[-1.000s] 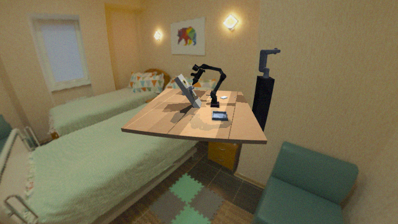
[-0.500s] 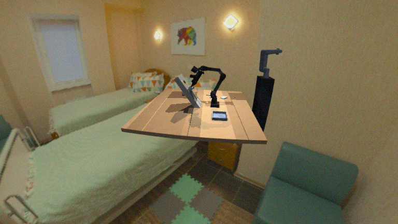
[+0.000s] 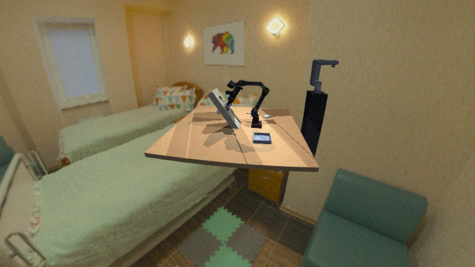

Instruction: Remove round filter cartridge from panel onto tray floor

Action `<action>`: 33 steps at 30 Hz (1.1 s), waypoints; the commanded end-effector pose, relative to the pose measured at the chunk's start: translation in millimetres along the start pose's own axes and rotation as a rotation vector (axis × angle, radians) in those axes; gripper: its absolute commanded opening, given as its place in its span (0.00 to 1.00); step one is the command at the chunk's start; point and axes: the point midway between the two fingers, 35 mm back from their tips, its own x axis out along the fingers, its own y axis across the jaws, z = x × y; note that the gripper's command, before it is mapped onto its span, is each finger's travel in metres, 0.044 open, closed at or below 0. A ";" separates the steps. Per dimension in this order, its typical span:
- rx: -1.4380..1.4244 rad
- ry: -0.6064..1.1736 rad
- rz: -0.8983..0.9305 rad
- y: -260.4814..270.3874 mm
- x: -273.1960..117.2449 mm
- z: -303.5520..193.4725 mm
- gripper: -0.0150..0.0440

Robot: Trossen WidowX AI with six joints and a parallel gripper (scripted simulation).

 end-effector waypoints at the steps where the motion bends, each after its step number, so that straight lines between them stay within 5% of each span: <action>1: 0.000 -0.001 0.000 0.0 -0.3 0.1 0.74; 15: 0.000 -0.001 0.000 0.0 -0.3 0.1 0.58; 22: 0.000 -0.001 0.000 0.1 -3.6 7.2 0.27; 33: 0.000 -0.001 0.001 0.6 -24.6 25.4 0.25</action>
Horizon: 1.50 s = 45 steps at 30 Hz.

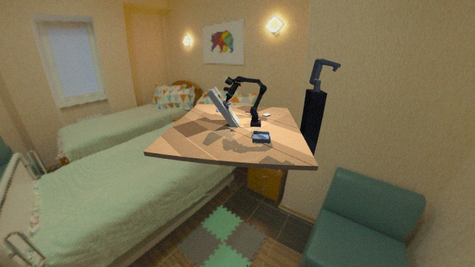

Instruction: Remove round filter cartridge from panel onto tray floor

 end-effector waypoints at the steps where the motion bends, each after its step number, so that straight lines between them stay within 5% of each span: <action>1: 0.002 -0.014 0.000 0.2 -14.6 6.5 0.25; 18: 0.002 -0.011 0.000 -0.5 -84.4 7.8 0.25; 45: 0.007 -0.001 0.005 75.1 -73.1 8.1 0.25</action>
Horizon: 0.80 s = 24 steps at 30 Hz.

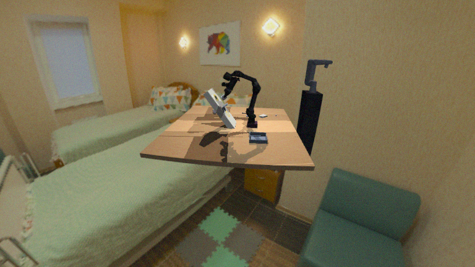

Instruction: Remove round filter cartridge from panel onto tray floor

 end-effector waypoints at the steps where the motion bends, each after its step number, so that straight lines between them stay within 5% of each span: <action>1: 0.004 -0.010 -0.004 11.0 -0.1 0.3 0.25; 24: -0.443 0.005 0.260 97.0 -2.0 -50.8 0.25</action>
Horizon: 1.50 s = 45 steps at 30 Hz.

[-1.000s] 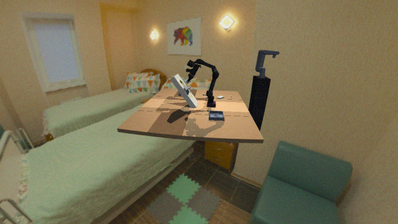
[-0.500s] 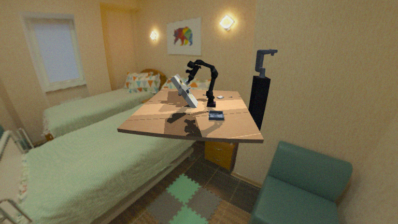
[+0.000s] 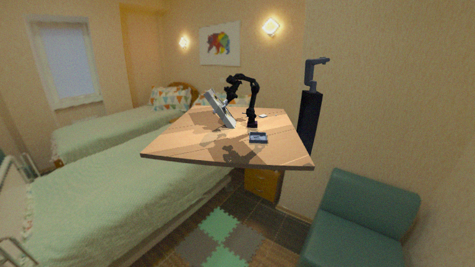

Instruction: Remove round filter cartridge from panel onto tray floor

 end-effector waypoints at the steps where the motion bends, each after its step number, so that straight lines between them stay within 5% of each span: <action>1: -0.082 -0.008 0.053 17.3 -0.5 -5.5 0.25; 31: -0.615 -0.023 0.356 124.2 -2.9 -68.8 0.25; 45: -0.835 -0.022 0.489 178.6 23.3 -135.9 0.25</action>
